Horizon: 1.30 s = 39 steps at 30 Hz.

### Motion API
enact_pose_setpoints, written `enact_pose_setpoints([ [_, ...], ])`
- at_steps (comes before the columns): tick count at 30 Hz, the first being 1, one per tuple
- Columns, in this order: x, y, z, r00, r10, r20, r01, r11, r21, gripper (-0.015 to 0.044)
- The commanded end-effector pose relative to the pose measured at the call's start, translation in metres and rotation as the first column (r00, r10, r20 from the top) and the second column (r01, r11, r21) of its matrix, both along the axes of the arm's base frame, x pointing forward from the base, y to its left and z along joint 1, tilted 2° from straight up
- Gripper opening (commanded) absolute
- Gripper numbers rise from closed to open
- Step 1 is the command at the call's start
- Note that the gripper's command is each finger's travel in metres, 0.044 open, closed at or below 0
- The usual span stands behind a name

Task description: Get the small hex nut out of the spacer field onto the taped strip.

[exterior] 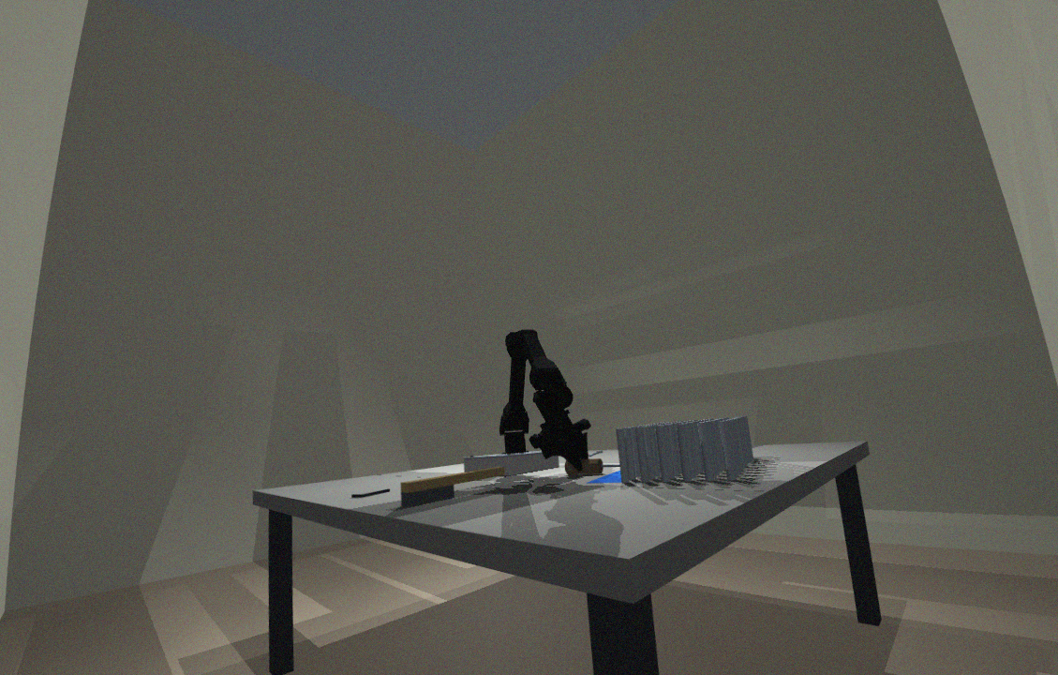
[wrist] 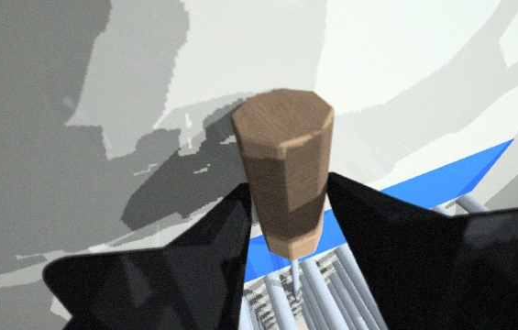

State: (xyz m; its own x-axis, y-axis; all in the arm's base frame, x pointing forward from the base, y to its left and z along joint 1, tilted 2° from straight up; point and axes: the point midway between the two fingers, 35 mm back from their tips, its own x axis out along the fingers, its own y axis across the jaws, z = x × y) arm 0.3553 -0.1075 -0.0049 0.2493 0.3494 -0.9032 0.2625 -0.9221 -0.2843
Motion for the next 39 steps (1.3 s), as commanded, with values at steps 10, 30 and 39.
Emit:
enact_pose_setpoints([
  [10,-0.011,-0.003,0.000,1.000,-0.001,0.001,0.001,1.000,0.001,0.0000],
  [30,-0.025,-0.008,0.000,1.000,-0.001,-0.001,0.001,1.000,0.000,0.0000],
  [39,-0.032,-0.010,0.000,1.000,-0.001,-0.002,0.001,1.000,0.000,0.0000],
])
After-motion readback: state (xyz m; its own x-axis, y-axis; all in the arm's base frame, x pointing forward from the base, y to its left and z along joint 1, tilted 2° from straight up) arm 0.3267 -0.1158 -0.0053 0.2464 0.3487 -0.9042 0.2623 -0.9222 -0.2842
